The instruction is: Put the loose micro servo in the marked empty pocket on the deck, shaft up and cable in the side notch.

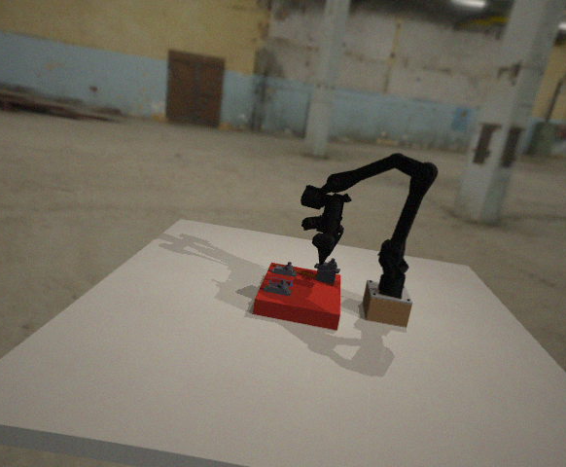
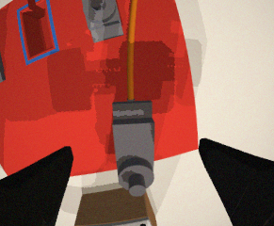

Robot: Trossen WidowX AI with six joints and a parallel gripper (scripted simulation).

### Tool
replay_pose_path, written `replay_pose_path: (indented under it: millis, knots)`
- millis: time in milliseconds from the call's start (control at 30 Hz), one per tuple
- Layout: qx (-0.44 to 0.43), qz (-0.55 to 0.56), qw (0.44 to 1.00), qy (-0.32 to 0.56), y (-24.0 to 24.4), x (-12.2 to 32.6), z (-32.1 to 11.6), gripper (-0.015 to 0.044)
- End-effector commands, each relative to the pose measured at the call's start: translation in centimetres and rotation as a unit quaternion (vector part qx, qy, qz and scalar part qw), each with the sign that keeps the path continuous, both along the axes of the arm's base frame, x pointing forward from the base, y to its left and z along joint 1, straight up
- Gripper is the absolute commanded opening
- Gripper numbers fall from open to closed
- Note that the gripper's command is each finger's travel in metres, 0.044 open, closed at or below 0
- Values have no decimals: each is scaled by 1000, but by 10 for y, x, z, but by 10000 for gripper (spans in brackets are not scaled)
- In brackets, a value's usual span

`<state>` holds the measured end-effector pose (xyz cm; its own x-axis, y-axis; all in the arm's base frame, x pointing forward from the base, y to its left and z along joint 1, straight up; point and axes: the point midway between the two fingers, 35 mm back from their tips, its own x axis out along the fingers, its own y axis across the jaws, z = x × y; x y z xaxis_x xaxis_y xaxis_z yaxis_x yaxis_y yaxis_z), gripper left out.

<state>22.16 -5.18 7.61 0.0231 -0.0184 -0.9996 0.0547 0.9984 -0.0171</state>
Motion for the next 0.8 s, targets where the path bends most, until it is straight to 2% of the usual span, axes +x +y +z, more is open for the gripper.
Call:
replay_pose_path:
  millis: [0,433,767]
  knots:
    - [2,-1,1000,0,1,1,-5,440]
    - [2,-1,1000,0,0,1,-22,440]
    - [2,-1,1000,0,0,1,-22,177]
